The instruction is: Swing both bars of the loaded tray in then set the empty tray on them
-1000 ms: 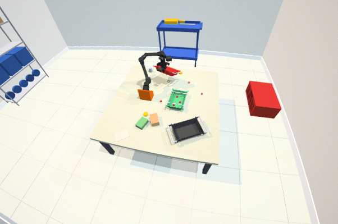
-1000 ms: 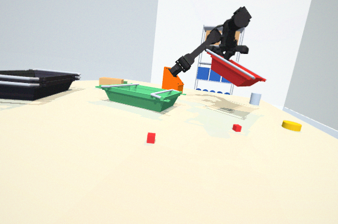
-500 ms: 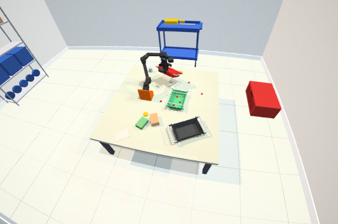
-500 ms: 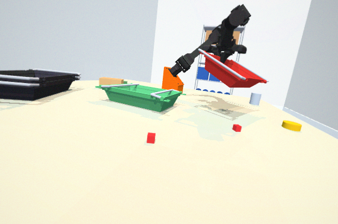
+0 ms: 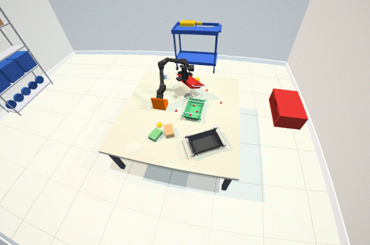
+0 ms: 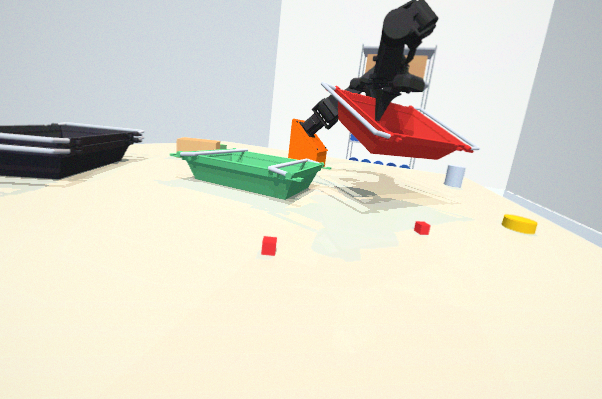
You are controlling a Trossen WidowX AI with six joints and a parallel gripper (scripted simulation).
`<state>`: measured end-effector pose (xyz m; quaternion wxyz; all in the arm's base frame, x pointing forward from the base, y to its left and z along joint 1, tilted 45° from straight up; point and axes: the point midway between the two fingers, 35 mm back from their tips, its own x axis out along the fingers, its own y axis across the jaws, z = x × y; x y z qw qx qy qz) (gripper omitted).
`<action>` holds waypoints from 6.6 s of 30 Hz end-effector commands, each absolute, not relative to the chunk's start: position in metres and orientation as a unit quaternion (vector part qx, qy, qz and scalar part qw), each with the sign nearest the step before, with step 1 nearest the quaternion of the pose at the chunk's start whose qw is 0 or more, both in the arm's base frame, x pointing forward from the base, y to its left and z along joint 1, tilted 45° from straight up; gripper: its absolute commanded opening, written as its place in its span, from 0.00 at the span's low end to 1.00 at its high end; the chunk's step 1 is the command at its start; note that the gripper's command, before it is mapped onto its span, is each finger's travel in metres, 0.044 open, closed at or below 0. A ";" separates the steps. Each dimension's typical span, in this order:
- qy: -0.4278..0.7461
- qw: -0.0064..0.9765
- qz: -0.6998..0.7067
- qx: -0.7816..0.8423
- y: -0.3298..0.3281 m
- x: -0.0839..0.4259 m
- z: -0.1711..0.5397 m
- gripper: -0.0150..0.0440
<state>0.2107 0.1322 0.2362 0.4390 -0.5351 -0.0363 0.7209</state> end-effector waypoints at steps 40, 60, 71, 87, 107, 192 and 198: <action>0.197 0.591 0.692 -0.365 0.021 0.316 0.131 0.25; 0.272 0.639 0.665 -0.273 -0.034 0.328 0.075 0.25; 0.272 0.639 0.665 -0.273 -0.034 0.328 0.075 0.25; 0.272 0.639 0.665 -0.273 -0.034 0.328 0.075 0.25; 0.272 0.639 0.665 -0.273 -0.035 0.328 0.074 0.25; 0.272 0.640 0.665 -0.272 0.018 0.304 0.020 0.25; 0.272 0.640 0.665 -0.272 0.018 0.304 0.020 0.25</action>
